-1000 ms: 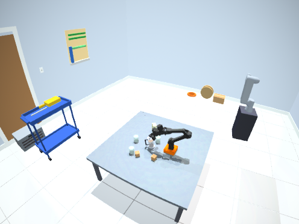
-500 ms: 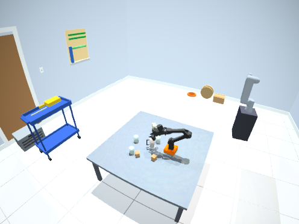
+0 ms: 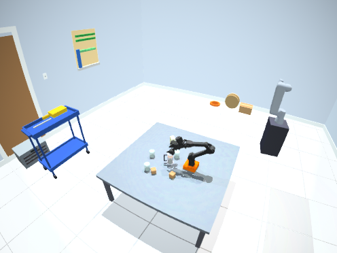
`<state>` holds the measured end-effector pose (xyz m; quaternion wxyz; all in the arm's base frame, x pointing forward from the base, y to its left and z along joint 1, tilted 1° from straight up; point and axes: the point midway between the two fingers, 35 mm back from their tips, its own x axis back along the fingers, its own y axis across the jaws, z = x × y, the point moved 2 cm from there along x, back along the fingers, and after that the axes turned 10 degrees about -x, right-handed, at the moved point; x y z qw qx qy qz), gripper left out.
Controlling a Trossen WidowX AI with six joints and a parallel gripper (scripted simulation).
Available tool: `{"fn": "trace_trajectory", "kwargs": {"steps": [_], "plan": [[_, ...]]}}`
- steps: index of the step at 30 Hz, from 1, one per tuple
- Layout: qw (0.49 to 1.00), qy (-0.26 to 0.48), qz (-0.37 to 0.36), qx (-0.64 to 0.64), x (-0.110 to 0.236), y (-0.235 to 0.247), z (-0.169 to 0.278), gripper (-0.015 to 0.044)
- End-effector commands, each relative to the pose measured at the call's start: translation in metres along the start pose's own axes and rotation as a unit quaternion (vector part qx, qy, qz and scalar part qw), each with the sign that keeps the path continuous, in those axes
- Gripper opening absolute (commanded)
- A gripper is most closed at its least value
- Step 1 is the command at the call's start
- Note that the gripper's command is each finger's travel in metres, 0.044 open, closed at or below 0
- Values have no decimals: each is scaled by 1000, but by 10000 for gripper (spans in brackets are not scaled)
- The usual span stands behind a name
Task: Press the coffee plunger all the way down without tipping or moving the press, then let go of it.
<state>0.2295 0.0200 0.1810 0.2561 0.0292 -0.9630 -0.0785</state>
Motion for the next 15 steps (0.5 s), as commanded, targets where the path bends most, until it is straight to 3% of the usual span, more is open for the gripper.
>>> {"fn": "trace_trajectory", "kwargs": {"steps": [1,4,15], "plan": [[1000,-9,-1,-1,32,4,-31,440],[1000,-6,0,-3,55,6,-44,440],[1000,-6,0,-3,55,6,-43,440]]}}
